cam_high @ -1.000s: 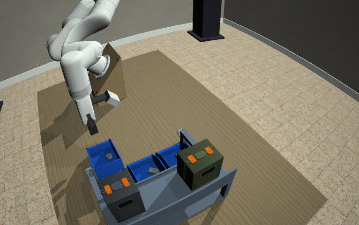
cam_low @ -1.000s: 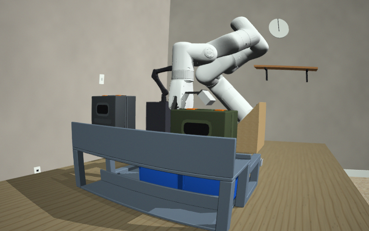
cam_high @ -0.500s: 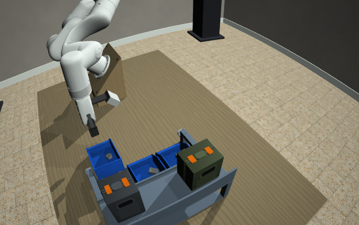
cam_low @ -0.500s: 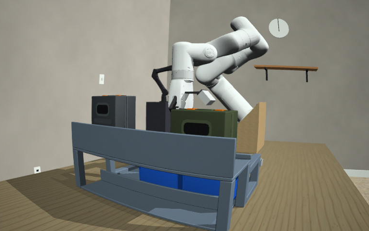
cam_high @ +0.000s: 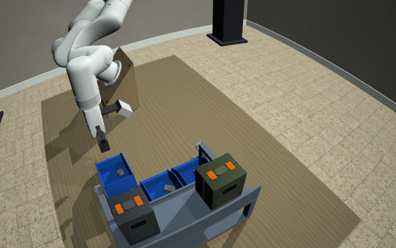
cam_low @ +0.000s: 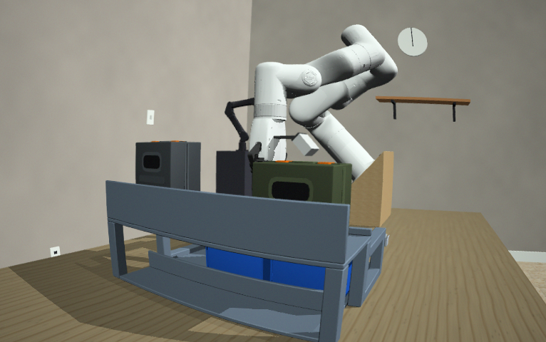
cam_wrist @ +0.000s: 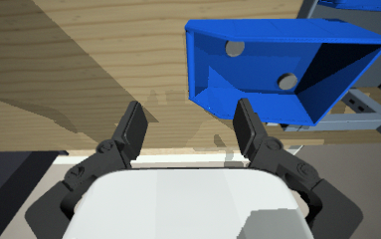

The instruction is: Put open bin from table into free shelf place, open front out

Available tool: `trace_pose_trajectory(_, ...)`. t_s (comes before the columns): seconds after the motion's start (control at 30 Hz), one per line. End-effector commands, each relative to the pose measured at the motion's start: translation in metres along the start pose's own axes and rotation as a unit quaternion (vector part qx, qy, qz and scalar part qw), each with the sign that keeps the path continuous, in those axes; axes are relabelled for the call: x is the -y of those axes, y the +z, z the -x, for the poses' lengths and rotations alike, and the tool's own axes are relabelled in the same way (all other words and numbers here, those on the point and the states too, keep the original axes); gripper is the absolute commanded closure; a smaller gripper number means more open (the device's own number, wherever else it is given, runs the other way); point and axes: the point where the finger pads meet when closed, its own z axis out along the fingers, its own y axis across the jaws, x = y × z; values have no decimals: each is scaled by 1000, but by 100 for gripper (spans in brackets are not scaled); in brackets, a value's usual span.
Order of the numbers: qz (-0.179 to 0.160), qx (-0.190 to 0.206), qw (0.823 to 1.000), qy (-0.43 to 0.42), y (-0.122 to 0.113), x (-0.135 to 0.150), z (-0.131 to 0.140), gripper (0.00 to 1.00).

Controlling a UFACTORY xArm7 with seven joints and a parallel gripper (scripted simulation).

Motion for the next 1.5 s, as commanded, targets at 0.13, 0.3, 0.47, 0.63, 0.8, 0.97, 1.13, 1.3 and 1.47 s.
trace_pose_trajectory(0.13, 73, 0, 997, 0, 53, 2, 0, 0)
trace_pose_trajectory(0.3, 73, 0, 997, 0, 53, 2, 0, 0)
trace_pose_trajectory(0.47, 73, 0, 997, 0, 53, 2, 0, 0)
trace_pose_trajectory(0.63, 73, 0, 997, 0, 83, 3, 0, 0)
trace_pose_trajectory(0.8, 73, 0, 997, 0, 83, 3, 0, 0)
trace_pose_trajectory(0.97, 73, 0, 997, 0, 83, 3, 0, 0)
trace_pose_trajectory(1.13, 73, 0, 997, 0, 77, 3, 0, 0)
trace_pose_trajectory(1.3, 73, 0, 997, 0, 73, 3, 0, 0)
trace_pose_trajectory(1.47, 73, 0, 997, 0, 73, 3, 0, 0)
